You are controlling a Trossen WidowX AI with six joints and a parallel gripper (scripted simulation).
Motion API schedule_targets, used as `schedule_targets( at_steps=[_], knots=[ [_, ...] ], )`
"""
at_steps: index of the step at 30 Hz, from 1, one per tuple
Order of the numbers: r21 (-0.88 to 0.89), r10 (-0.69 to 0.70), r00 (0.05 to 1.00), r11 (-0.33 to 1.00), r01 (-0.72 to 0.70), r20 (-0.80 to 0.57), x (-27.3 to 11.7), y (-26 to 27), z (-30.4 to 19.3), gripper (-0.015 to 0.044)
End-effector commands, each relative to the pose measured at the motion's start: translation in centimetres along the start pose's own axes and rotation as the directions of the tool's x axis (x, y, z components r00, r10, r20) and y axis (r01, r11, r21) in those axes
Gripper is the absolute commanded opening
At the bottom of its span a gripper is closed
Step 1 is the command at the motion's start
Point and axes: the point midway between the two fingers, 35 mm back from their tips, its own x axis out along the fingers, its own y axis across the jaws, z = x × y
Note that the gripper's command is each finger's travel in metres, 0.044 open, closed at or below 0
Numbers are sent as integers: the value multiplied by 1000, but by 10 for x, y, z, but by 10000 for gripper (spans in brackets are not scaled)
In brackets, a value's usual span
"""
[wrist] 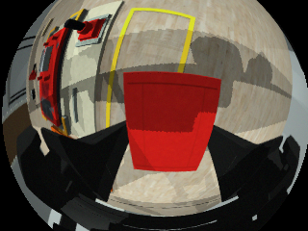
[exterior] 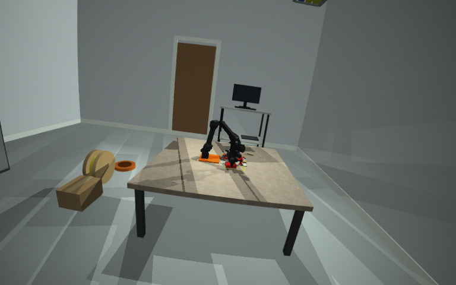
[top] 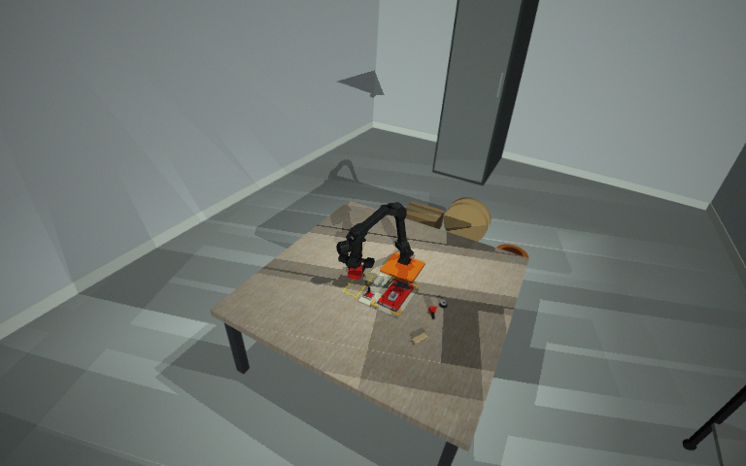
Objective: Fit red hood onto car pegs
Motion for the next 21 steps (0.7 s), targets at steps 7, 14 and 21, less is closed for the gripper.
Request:
schedule_targets(
  at_steps=[7,14,21],
  knots=[
    [1,-8,1000,1000,8,8,-33,-1,1,0],
    [1,-8,1000,1000,8,8,-54,-1,1,0],
    [1,-8,1000,1000,8,8,-69,-1,1,0]
  ],
)
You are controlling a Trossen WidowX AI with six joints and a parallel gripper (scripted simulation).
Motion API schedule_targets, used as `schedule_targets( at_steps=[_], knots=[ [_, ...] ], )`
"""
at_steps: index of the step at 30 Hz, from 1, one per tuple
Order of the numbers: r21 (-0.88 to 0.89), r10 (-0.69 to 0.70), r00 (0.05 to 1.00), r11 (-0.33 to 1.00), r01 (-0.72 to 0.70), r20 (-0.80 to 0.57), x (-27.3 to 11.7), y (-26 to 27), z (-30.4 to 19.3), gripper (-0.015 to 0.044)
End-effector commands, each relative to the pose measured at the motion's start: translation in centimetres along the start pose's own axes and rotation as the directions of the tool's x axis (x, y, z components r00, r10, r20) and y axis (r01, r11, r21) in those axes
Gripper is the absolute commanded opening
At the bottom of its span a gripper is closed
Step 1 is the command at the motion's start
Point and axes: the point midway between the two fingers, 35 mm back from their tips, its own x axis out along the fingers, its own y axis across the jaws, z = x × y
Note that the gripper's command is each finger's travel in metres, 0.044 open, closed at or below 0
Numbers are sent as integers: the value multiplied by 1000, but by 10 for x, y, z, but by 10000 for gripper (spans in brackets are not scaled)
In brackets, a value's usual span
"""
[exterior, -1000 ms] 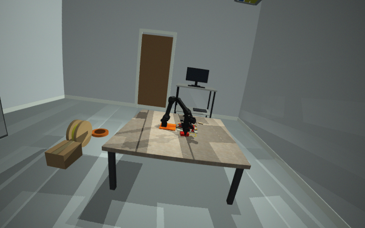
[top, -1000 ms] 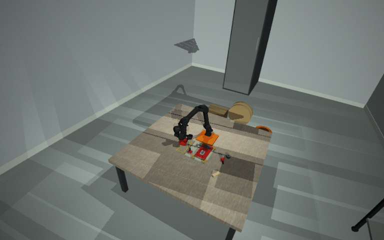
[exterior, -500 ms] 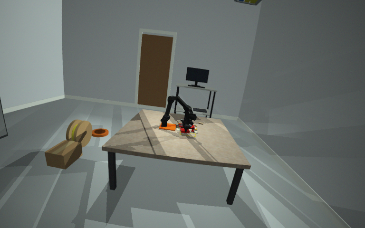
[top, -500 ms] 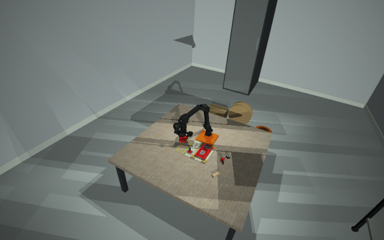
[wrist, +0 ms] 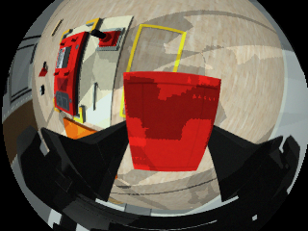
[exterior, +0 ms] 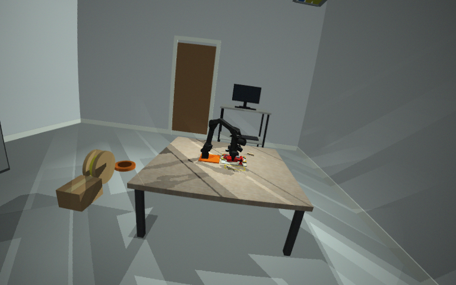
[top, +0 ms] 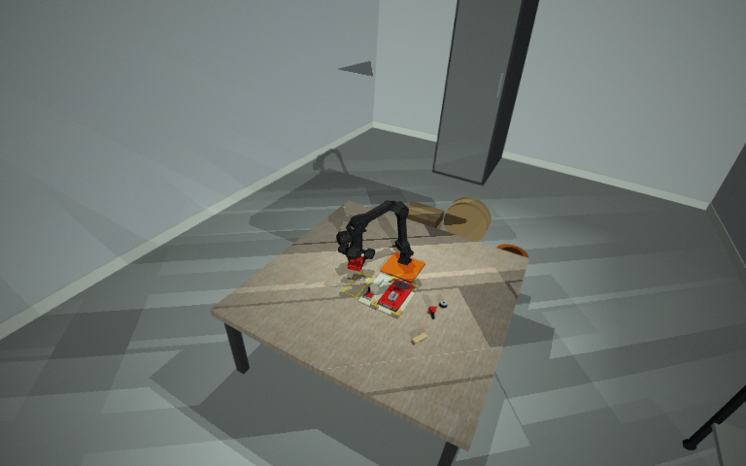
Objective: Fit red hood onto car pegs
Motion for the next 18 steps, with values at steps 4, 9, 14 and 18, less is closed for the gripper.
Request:
schedule_targets(
  at_steps=[4,9,14,18],
  knots=[
    [2,-5,1000,1000,5,5,-13,-1,1,0],
    [11,-1,1000,1000,1,3,-7,8,10,0],
    [28,-1,1000,1000,1,4,-8,21,23,0],
    [41,0,1000,999,0,5,-8,32,34,0]
  ],
)
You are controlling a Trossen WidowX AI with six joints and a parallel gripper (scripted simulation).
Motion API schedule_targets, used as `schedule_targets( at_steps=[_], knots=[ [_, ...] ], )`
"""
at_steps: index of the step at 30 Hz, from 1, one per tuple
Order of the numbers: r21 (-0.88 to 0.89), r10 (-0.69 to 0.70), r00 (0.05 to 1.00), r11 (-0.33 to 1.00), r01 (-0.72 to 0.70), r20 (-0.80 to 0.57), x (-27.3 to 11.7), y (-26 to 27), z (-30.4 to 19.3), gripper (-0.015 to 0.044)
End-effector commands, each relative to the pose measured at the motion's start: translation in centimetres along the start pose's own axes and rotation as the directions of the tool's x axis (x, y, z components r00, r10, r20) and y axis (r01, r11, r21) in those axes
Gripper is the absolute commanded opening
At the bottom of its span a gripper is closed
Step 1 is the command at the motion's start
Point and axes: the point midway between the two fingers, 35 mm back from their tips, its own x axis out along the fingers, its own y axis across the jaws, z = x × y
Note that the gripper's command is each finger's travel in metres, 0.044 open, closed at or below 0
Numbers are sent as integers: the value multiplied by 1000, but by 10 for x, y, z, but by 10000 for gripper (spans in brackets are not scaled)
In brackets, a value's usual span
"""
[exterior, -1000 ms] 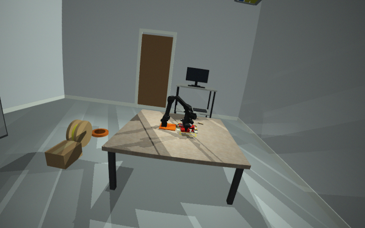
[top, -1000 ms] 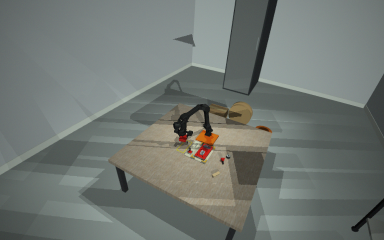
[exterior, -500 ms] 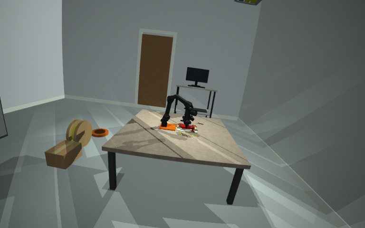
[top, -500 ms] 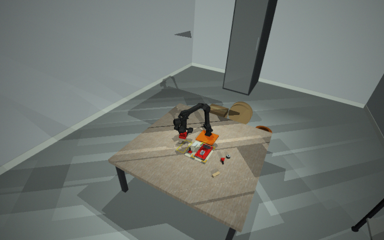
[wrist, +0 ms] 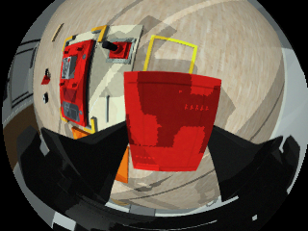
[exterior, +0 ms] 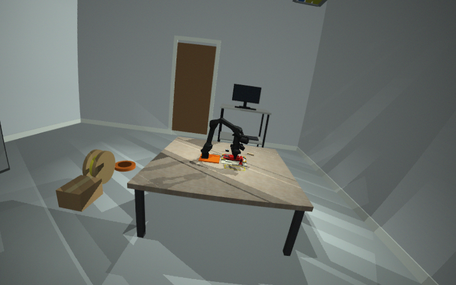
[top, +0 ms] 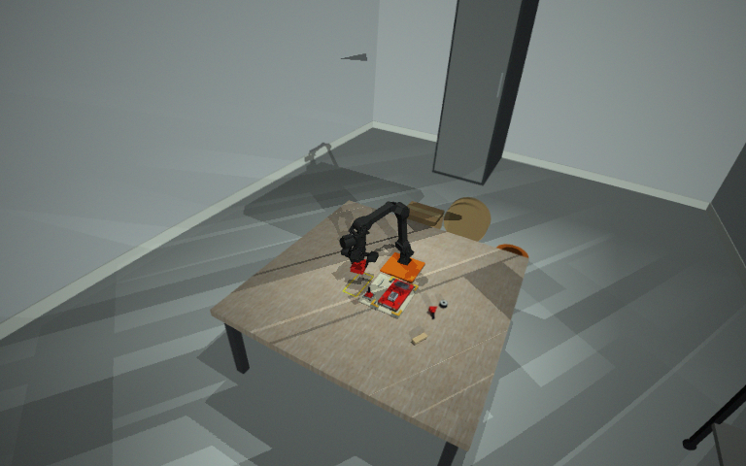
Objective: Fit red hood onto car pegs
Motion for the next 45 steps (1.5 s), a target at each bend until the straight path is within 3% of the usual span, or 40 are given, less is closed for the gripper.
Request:
schedule_targets(
  at_steps=[1,45],
  knots=[
    [15,-3,1000,1000,3,4,-2,10,10,0],
    [154,8,1000,988,-11,20,-6,159,80,0]
  ],
)
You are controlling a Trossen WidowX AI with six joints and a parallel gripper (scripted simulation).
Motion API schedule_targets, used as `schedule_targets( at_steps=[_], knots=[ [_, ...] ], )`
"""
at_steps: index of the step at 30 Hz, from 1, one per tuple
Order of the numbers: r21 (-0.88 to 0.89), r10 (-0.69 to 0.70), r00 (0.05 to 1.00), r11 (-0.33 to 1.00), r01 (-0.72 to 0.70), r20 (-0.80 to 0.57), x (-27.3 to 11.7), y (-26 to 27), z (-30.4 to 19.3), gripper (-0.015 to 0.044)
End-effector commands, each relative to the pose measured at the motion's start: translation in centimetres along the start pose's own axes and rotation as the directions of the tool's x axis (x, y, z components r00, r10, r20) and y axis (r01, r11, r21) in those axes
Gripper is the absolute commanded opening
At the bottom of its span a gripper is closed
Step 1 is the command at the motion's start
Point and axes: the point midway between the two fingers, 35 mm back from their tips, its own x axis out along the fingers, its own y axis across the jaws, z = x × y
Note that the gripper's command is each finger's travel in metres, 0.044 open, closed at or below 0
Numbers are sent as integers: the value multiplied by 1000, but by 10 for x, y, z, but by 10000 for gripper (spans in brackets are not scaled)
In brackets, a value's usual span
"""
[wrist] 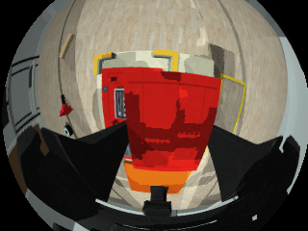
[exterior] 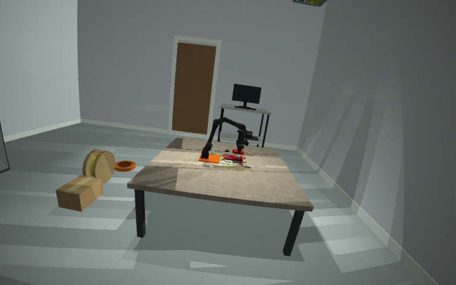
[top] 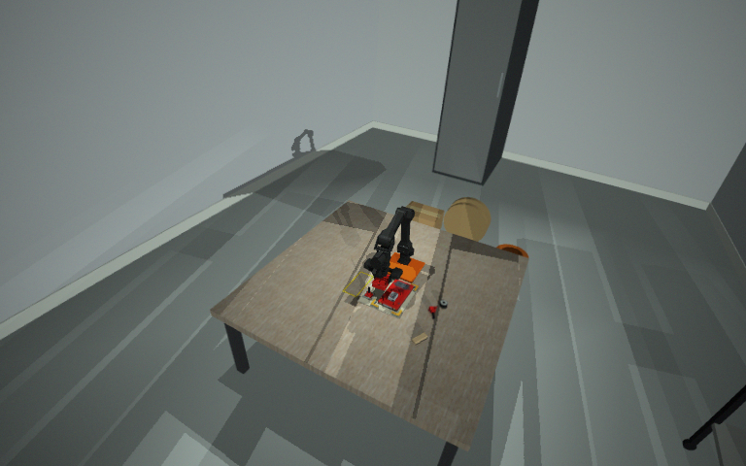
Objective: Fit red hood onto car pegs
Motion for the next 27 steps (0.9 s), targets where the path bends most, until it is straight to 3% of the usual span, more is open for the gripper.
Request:
schedule_targets(
  at_steps=[1,18,27],
  knots=[
    [16,6,1000,1000,-6,5,-2,15,2,0],
    [66,11,1000,998,-11,1,-2,64,0,0],
    [66,11,1000,998,-11,1,28,66,1,0]
  ],
)
